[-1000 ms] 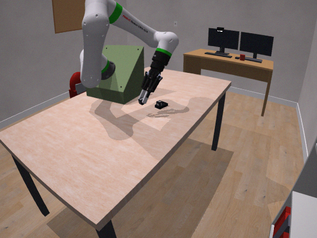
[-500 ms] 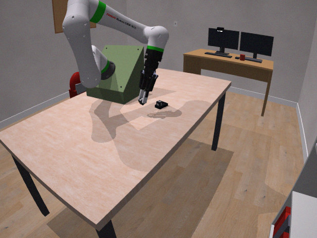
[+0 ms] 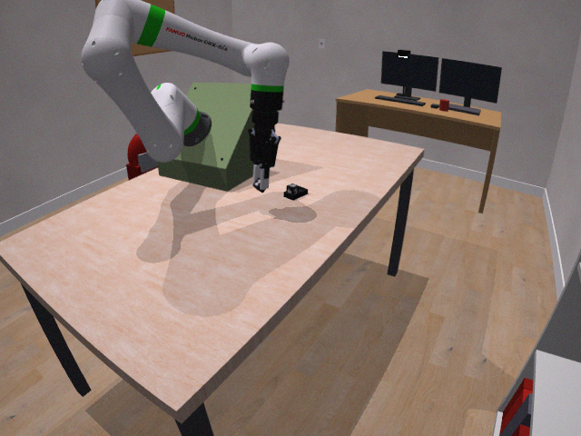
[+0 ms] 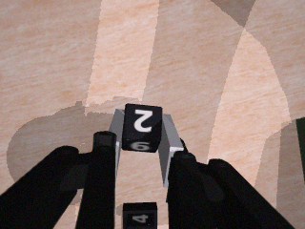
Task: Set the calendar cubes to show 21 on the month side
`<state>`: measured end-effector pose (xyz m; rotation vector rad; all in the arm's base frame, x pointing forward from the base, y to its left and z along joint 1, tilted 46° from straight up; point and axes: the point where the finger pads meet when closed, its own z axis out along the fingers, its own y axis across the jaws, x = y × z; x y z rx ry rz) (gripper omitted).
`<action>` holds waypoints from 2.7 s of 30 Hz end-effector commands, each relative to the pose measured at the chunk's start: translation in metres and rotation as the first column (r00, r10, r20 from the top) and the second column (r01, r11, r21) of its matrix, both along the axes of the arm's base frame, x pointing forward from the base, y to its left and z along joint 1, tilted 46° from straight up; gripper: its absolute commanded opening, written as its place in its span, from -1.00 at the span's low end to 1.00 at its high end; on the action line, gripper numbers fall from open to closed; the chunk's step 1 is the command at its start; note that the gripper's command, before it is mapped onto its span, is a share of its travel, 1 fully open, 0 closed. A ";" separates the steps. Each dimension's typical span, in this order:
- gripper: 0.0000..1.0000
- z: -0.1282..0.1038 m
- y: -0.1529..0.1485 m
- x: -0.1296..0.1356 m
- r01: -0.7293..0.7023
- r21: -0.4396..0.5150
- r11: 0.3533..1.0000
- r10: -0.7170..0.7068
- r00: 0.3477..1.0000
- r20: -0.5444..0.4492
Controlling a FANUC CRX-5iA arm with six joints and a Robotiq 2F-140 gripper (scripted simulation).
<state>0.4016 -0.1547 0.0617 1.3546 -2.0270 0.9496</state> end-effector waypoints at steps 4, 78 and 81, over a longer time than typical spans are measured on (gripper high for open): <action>-0.68 0.004 -0.002 -0.001 -0.034 0.096 0.995 0.031 0.999 0.029; -0.68 0.011 -0.021 -0.009 -0.297 0.697 0.653 0.123 0.949 0.290; -0.68 0.010 -0.022 -0.008 -0.297 0.697 0.653 0.123 0.949 0.290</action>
